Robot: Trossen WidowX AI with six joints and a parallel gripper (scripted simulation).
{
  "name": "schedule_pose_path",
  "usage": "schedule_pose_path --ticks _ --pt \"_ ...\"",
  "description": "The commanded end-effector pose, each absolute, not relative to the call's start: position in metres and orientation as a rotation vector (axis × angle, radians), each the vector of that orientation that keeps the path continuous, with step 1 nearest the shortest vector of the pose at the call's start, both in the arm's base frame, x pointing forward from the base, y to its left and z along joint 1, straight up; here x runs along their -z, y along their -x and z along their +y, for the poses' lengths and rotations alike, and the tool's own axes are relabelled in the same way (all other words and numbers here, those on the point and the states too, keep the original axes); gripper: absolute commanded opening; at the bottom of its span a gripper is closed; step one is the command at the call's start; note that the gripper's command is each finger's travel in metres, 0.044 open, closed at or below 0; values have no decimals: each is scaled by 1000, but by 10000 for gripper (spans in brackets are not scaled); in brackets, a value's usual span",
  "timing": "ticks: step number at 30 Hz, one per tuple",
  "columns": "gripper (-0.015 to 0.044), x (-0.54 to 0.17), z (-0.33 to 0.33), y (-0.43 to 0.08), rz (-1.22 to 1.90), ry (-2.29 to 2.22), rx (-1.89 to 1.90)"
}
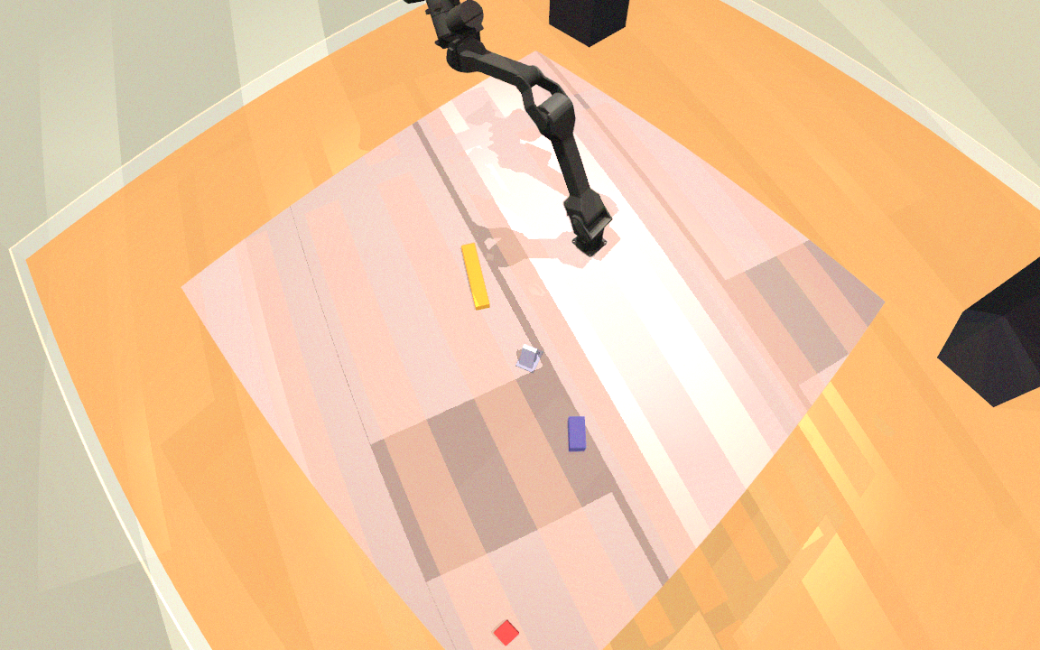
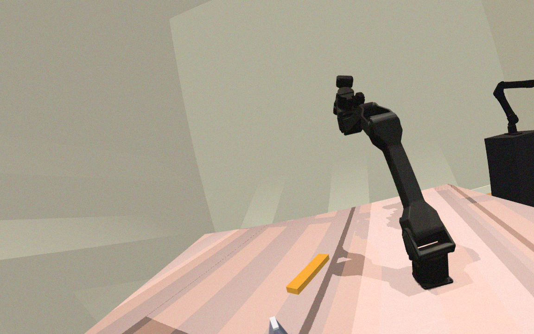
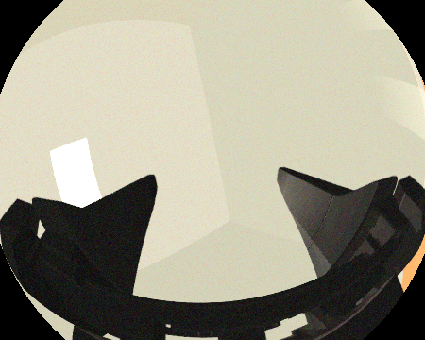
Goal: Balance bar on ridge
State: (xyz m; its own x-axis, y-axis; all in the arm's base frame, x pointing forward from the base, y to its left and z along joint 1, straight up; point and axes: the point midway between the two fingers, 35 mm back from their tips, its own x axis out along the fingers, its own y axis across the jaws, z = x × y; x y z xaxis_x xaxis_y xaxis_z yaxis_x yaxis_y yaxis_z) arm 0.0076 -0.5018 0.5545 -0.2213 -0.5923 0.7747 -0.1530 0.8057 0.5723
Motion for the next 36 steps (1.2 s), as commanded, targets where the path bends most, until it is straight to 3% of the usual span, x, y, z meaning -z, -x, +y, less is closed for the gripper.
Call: schedule_pose_path --ticks 1,4,20,36 --pt "374 -554 -502 -8 -1772 -577 456" --pt "315 -547 -509 -21 -1721 -582 547" --pt "315 -484 -537 -110 -1212 -566 1044" --pt "315 -409 -525 -199 -579 -465 1238"
